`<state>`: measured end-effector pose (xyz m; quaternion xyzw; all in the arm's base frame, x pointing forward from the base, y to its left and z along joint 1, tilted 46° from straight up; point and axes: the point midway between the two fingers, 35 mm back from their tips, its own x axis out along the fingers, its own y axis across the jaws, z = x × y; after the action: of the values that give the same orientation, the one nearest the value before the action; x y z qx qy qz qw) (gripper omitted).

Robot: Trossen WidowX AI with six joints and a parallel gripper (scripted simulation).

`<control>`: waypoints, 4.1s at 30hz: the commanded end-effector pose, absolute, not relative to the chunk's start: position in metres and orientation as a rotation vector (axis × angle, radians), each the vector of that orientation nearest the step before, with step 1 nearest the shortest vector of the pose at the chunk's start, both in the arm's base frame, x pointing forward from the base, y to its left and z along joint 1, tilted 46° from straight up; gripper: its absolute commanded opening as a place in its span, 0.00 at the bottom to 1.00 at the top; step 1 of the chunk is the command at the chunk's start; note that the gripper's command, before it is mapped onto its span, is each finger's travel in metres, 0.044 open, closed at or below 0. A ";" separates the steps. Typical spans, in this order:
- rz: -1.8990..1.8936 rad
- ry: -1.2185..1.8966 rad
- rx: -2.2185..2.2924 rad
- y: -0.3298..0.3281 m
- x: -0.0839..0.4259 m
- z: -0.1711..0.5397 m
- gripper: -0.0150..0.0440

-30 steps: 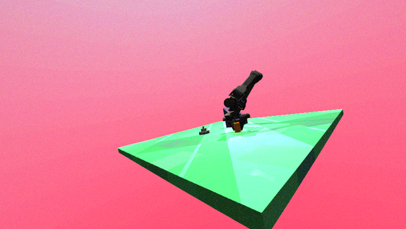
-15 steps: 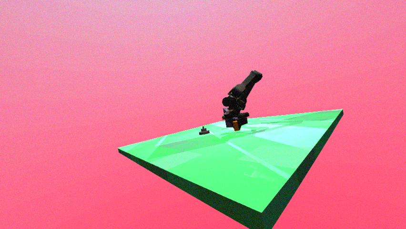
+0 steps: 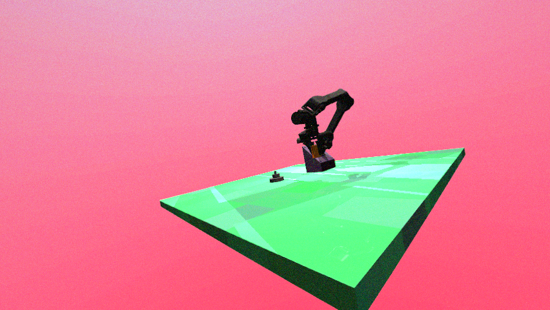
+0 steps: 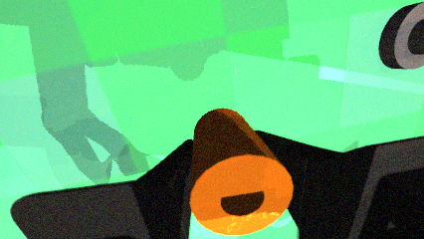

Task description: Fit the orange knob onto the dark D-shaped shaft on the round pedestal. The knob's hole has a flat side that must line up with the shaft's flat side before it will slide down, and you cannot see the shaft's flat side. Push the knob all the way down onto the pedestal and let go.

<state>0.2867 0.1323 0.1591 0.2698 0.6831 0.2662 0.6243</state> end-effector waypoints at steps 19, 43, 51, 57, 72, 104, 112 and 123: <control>0.612 1.548 0.624 0.096 0.300 0.164 0.25; 0.558 1.570 0.672 0.055 0.325 0.107 0.25; 0.555 1.570 0.670 0.040 0.331 0.086 0.25; 0.546 1.573 0.678 0.028 0.334 0.071 0.25; 0.549 1.574 0.662 0.000 0.338 0.031 0.25; 0.611 1.546 0.619 -0.054 0.330 -0.058 0.25; 0.616 1.544 0.617 -0.055 0.329 -0.064 0.25; 0.617 1.543 0.618 -0.038 0.327 -0.081 0.25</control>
<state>0.3271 -0.0399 -0.0779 0.2653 0.6773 0.2719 0.6301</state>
